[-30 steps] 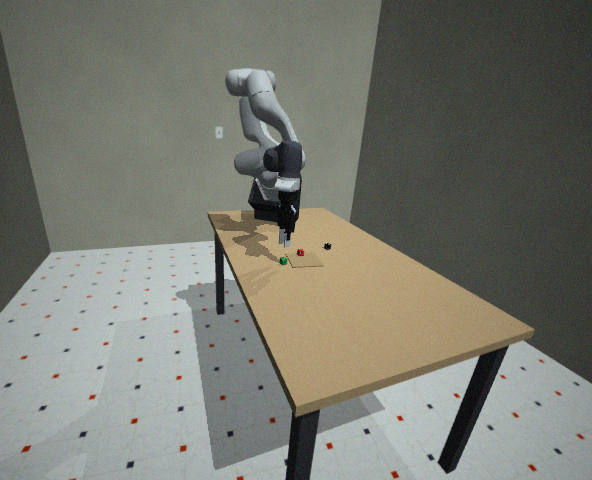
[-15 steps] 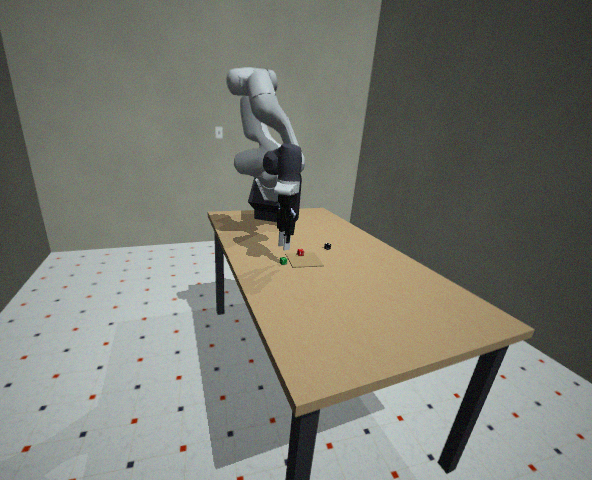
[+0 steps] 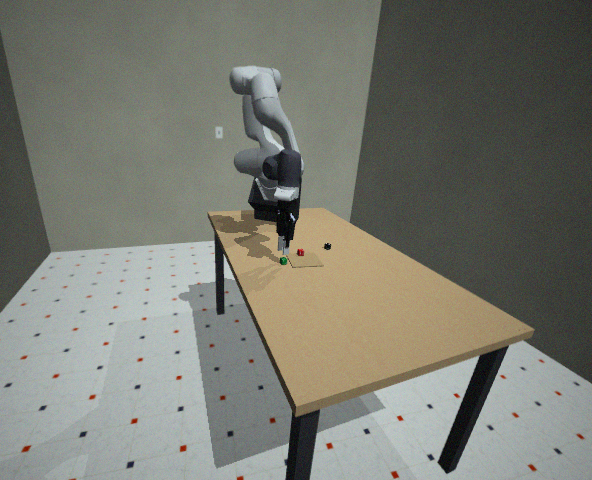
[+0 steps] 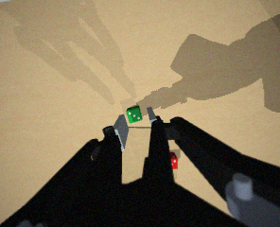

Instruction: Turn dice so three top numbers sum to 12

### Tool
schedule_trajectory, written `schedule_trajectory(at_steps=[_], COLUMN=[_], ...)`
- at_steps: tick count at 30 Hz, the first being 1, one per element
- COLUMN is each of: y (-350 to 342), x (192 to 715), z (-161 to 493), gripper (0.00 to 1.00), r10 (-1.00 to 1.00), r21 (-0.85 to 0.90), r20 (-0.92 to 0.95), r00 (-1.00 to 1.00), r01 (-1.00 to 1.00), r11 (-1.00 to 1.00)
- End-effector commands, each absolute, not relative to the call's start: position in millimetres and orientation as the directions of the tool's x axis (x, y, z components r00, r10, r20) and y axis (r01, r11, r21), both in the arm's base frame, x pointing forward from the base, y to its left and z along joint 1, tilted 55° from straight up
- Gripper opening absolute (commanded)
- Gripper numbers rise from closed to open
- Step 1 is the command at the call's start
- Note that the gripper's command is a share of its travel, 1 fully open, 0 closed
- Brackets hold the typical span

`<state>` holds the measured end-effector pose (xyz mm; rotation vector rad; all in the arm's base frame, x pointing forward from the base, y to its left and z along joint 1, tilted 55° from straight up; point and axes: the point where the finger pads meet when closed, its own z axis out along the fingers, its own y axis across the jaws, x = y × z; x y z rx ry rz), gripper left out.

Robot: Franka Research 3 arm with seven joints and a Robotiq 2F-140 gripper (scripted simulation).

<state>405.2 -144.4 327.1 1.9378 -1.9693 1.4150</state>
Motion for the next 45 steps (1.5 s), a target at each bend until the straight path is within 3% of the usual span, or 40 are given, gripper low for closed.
schedule_trajectory(at_steps=[1, 45], y=[-144.6, -153.3], x=[411.6, 419.6], z=[328.2, 319.9], gripper=[0.25, 0.25], r10=[-0.776, -0.776], r21=[-0.569, -0.569], r20=[0.59, 0.59], r00=[-0.224, -0.224], r01=[-0.797, -0.797], r11=[-0.202, -0.202])
